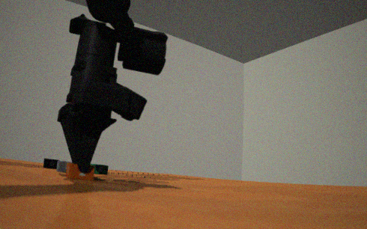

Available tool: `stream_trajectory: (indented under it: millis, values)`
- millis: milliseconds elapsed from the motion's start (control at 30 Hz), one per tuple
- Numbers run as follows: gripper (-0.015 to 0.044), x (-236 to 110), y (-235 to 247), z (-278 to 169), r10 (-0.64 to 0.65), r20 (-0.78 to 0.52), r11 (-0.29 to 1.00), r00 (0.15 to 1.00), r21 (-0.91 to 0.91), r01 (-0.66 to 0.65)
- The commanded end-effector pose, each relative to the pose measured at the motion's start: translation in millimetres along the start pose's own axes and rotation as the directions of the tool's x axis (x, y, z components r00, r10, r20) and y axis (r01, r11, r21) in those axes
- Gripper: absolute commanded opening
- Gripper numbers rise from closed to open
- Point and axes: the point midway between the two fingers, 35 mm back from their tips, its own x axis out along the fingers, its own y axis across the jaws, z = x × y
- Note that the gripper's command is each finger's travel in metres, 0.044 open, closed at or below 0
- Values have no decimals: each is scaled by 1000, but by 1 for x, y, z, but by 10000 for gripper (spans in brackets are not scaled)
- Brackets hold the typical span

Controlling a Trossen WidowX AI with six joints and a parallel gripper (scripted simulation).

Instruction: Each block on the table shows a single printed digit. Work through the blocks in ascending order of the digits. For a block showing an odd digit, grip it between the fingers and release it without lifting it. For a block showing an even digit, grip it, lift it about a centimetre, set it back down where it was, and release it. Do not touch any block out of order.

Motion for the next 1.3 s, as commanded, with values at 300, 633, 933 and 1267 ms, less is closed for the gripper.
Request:
stream_trajectory:
  millis: [300,633,933,1267]
  values:
    - [120,2,2,-1,-1,-7,1000,1000,-9,1]
    - [120,-4,2,-1,0,-7,1000,1000,-9,0]
    - [120,-13,2,-1,0,-7,1000,1000,-9,0]
    - [120,-13,2,-1,0,-7,1000,1000,-9,0]
